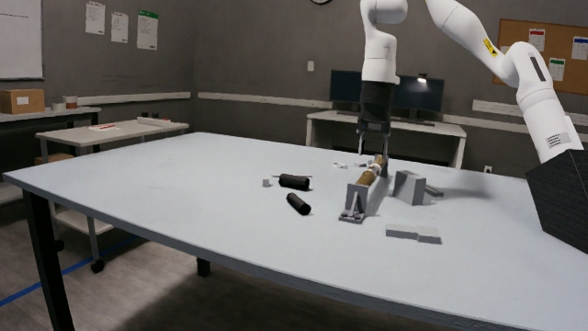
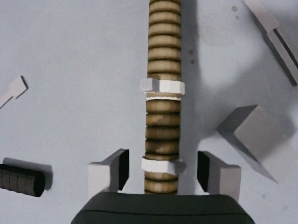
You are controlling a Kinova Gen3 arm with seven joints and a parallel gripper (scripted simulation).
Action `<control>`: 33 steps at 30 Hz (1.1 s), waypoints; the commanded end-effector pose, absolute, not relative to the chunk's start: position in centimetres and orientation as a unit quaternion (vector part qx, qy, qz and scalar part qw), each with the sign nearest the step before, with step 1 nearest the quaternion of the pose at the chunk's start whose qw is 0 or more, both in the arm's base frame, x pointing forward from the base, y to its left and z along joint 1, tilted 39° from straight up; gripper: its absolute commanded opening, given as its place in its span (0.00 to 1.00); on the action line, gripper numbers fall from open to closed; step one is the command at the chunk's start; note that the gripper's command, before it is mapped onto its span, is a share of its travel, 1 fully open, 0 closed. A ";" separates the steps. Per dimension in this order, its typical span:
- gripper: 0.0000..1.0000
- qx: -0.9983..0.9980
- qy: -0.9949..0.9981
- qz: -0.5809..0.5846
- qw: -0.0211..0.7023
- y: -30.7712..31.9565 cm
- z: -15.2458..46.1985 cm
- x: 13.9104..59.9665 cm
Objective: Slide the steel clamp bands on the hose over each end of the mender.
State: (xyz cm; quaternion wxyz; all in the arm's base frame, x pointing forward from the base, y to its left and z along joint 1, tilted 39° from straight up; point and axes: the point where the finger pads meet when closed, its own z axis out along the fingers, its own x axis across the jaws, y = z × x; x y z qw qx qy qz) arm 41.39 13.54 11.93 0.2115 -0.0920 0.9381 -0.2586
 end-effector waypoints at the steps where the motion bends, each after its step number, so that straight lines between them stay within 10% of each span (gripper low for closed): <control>1: 1.00 -0.092 0.938 -0.258 0.213 13.6 12.1 41.4; 33: 1.00 -0.092 0.938 -0.258 0.213 15.9 15.9 39.2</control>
